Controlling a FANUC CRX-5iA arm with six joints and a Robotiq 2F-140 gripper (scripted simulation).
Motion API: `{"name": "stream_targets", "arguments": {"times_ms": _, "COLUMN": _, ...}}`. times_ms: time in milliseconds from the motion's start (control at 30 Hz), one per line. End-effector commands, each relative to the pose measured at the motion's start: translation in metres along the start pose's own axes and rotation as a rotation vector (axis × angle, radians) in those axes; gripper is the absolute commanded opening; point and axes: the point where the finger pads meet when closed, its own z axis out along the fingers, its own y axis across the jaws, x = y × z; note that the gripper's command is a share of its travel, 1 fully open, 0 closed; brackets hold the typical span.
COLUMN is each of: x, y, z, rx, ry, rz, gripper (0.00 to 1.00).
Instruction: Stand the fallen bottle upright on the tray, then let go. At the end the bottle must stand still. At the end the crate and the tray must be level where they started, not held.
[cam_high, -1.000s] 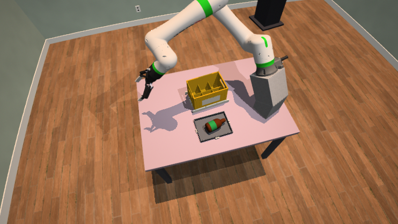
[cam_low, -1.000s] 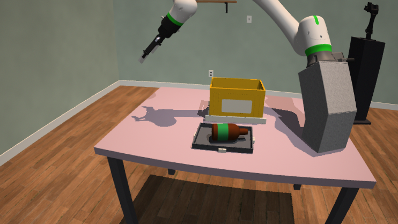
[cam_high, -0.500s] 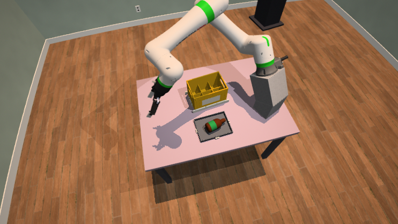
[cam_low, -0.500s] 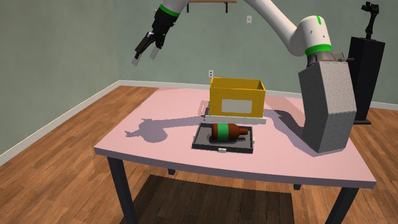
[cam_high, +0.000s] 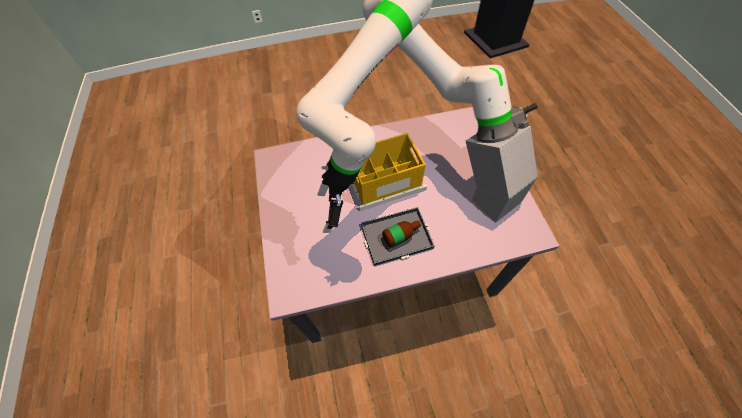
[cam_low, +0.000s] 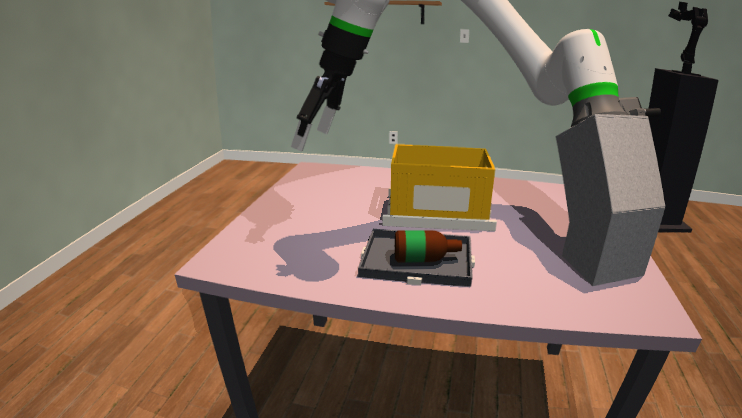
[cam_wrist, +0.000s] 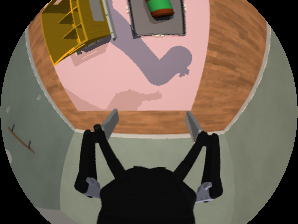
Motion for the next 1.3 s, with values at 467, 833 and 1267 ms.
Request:
{"name": "stream_targets", "arguments": {"times_ms": 467, "x": 0.197, "y": 0.014, "z": -0.031, "rx": -0.039, "ry": 0.223, "rz": -0.166, "gripper": 1.00}}
{"name": "stream_targets", "arguments": {"times_ms": 833, "x": 0.273, "y": 0.007, "z": -0.049, "rx": -0.047, "ry": 0.309, "rz": -0.228, "gripper": 1.00}}
{"name": "stream_targets", "arguments": {"times_ms": 1267, "x": 0.320, "y": 0.000, "z": -0.062, "rx": -0.050, "ry": 0.363, "rz": -0.266, "gripper": 1.00}}
